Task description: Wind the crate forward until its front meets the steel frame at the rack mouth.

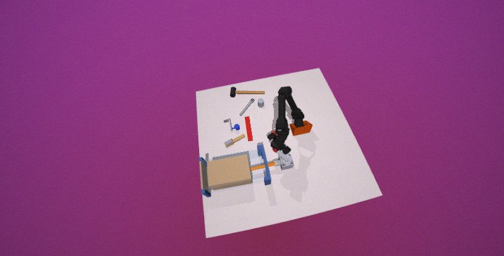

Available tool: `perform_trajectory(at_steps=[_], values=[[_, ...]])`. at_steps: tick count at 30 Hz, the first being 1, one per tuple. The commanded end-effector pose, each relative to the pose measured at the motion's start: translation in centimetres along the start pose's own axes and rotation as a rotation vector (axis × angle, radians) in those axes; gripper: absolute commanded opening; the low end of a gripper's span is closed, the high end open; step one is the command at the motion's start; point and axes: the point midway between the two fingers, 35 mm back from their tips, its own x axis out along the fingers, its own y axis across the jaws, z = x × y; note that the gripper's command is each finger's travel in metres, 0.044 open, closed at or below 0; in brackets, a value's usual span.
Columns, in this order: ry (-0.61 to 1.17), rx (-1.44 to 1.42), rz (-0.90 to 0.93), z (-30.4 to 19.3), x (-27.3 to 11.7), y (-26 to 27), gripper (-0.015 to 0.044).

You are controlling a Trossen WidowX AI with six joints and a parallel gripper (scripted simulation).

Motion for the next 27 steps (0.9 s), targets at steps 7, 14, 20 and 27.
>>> perform_trajectory(at_steps=[7,14,20,27], values=[[0.001,0.003,-0.001,1.6,0.9,0.3,0.0000],[0.000,0.004,-0.001,2.5,1.4,0.6,0.0000],[0.000,0.004,-0.001,3.4,1.7,1.0,0.0000],[-0.001,0.005,0.000,4.3,2.1,1.5,0.0000]])
